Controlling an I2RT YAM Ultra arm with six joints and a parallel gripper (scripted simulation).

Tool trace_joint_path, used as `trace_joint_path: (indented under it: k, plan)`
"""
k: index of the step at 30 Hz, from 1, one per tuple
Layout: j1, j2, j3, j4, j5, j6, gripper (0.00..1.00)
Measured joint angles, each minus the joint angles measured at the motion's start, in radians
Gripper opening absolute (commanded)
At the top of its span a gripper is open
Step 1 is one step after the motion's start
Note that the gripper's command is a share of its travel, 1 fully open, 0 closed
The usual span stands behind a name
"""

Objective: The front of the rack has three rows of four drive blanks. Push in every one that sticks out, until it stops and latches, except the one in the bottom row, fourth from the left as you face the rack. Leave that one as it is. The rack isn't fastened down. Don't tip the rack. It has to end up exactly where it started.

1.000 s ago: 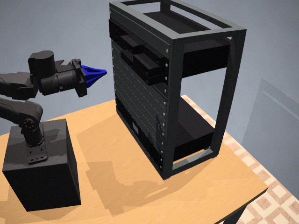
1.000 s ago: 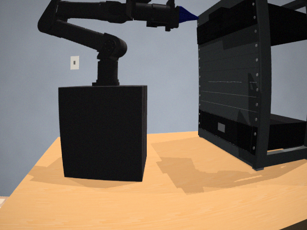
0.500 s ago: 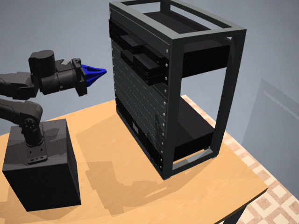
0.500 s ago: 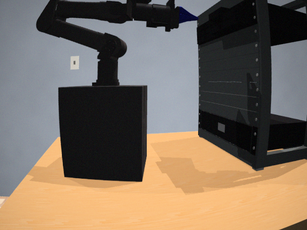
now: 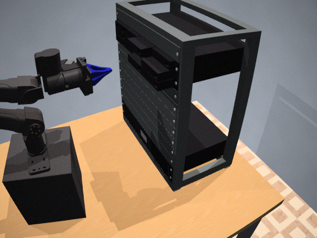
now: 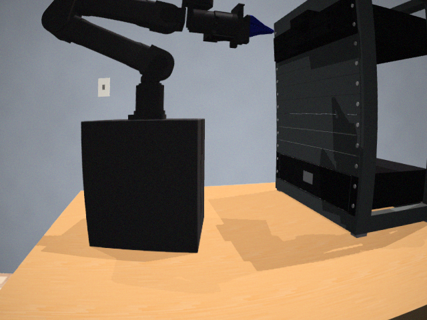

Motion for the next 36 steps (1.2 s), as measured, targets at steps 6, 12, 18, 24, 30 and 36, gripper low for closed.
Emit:
trace_joint_path:
  k: [6, 12, 18, 24, 30, 36]
  plan:
    - [0.138, 0.068, 0.000, 0.053, 0.132, 0.000, 0.00]
    - [0.232, 0.122, -0.003, 0.111, 0.243, -0.001, 0.00]
    - [0.256, 0.138, -0.005, 0.141, 0.299, -0.002, 0.00]
    - [0.256, 0.151, -0.005, 0.164, 0.318, -0.002, 0.00]
    - [0.237, 0.228, -0.005, 0.215, 0.311, -0.002, 0.00]
    - [0.217, 0.321, 0.002, 0.271, 0.294, -0.002, 0.00]
